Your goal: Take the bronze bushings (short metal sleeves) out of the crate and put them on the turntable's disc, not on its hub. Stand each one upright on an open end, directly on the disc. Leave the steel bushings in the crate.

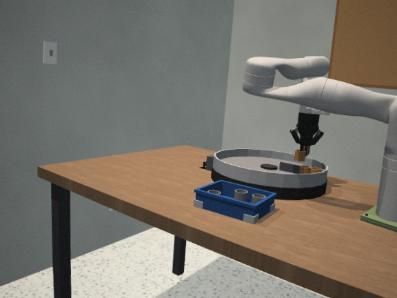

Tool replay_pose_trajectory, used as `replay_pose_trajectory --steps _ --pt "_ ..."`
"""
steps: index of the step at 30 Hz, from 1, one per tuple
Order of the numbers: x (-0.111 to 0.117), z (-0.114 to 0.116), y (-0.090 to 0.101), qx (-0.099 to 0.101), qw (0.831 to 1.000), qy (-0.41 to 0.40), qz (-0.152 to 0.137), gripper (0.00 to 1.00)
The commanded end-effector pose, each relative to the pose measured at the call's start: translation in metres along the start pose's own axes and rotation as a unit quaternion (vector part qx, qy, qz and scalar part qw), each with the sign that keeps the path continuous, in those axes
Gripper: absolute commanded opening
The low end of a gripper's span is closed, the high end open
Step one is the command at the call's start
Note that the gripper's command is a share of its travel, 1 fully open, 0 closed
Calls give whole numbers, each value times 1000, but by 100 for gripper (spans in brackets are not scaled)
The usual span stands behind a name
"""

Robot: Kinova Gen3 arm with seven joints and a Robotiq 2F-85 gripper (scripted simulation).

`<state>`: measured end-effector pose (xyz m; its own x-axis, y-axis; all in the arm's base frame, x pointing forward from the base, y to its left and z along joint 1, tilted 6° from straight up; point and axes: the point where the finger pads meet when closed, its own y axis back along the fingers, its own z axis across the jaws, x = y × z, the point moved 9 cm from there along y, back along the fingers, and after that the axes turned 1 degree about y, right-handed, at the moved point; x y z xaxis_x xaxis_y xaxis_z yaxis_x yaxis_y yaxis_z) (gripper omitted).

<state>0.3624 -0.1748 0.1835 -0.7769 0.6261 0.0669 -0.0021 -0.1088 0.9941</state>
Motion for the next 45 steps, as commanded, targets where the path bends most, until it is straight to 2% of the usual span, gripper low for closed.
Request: replay_pose_trajectory --steps 1,19,45 --pt "0 0 -1 1 1000 6 -3 0" --pt "0 0 -3 1 1000 5 -3 0" --pt "0 1 -32 1 1000 5 -3 0"
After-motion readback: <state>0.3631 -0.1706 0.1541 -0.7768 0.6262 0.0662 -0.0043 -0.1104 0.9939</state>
